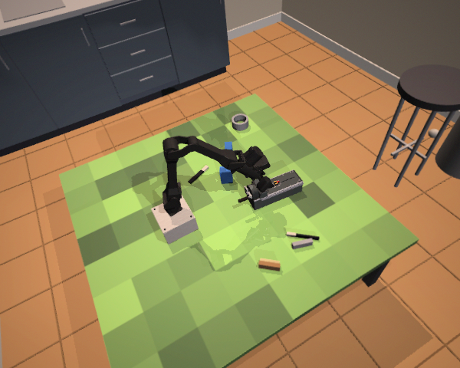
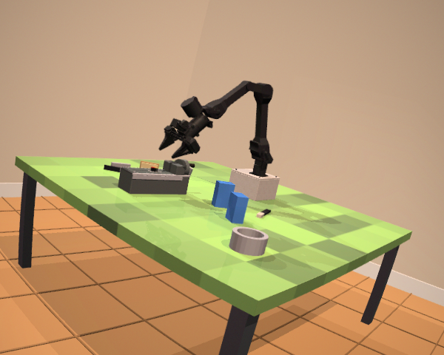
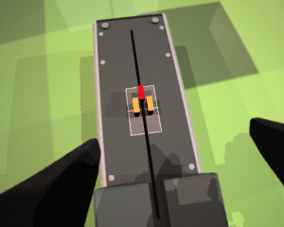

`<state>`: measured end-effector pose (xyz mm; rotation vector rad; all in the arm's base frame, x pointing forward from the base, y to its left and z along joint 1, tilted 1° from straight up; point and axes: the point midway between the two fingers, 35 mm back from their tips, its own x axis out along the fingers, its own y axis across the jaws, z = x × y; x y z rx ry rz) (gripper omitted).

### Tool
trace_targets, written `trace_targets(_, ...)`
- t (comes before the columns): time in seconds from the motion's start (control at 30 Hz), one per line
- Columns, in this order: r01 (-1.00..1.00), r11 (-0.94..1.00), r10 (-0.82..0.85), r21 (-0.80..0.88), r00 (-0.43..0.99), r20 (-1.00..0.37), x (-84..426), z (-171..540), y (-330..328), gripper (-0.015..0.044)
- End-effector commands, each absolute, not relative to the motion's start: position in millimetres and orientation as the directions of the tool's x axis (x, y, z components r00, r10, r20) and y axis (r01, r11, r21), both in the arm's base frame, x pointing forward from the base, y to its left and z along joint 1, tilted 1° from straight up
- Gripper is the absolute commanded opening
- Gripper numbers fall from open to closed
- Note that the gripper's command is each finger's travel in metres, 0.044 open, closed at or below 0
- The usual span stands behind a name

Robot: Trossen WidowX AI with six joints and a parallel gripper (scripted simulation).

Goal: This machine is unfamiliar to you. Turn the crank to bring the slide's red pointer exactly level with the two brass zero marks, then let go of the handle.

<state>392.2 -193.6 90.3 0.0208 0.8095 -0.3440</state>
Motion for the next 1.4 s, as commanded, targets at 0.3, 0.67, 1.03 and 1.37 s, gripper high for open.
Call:
trace_targets(0.3, 0.306, 0.947, -0.286, -0.101, 0.653, -0.702, 374, 146, -195, 0.0440)
trace_targets(0.67, 0.286, 0.957, -0.233, -0.040, 0.681, -0.694, 302, 143, -190, 0.0440)
trace_targets(1.03, 0.275, 0.961, -0.206, -0.006, 0.704, -0.680, 264, 133, -179, 0.0440)
trace_targets(1.37, 0.275, 0.961, -0.206, -0.006, 0.704, -0.680, 267, 84, -181, 0.0440)
